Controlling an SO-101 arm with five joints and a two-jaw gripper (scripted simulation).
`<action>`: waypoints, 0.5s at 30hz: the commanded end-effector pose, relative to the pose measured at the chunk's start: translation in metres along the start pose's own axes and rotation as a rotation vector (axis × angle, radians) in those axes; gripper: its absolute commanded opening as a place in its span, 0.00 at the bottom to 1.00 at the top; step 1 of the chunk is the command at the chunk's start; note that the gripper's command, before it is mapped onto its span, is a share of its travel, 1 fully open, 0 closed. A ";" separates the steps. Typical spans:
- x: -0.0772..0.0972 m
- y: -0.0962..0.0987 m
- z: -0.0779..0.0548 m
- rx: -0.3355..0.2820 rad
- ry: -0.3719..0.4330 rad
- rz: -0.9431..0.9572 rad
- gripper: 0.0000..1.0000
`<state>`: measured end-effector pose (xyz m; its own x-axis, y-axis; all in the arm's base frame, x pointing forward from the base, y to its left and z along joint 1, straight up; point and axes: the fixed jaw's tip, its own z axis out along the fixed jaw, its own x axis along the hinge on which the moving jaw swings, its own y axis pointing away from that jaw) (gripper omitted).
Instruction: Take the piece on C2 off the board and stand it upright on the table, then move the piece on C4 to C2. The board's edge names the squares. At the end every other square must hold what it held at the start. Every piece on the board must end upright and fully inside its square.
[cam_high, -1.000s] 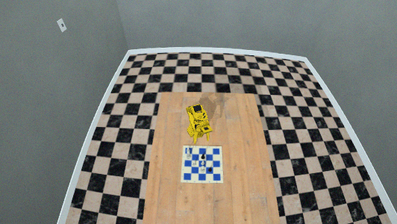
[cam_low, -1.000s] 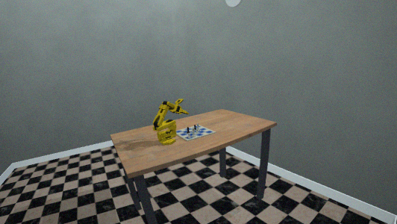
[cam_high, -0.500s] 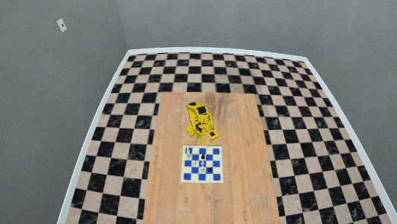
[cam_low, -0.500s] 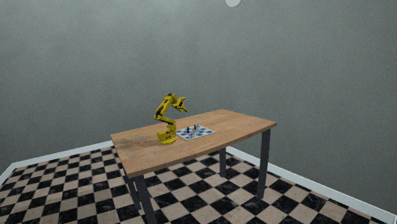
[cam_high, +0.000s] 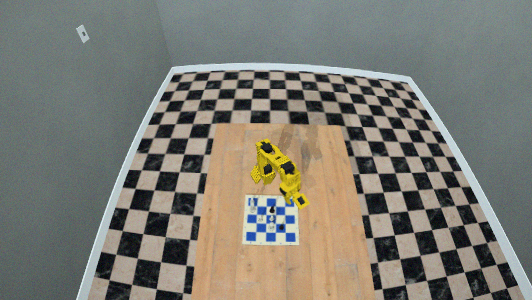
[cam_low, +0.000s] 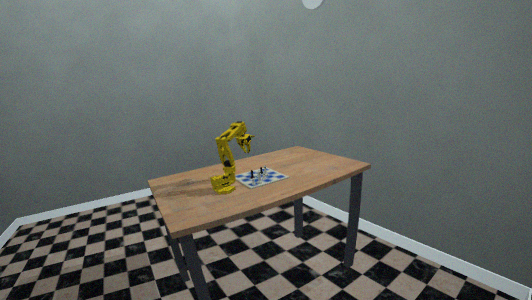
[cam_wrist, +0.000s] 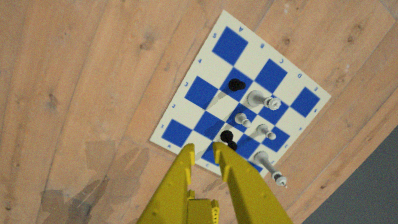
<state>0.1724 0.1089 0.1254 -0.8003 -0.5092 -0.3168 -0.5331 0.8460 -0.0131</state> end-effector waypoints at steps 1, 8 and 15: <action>-0.006 0.006 0.014 -0.013 0.122 -0.023 0.03; -0.008 0.010 0.025 -0.018 0.174 -0.038 0.00; -0.008 0.010 0.025 -0.018 0.176 -0.038 0.00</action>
<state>0.1825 0.1230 0.1050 -0.8164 -0.5555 -0.1579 -0.5616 0.8274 -0.0072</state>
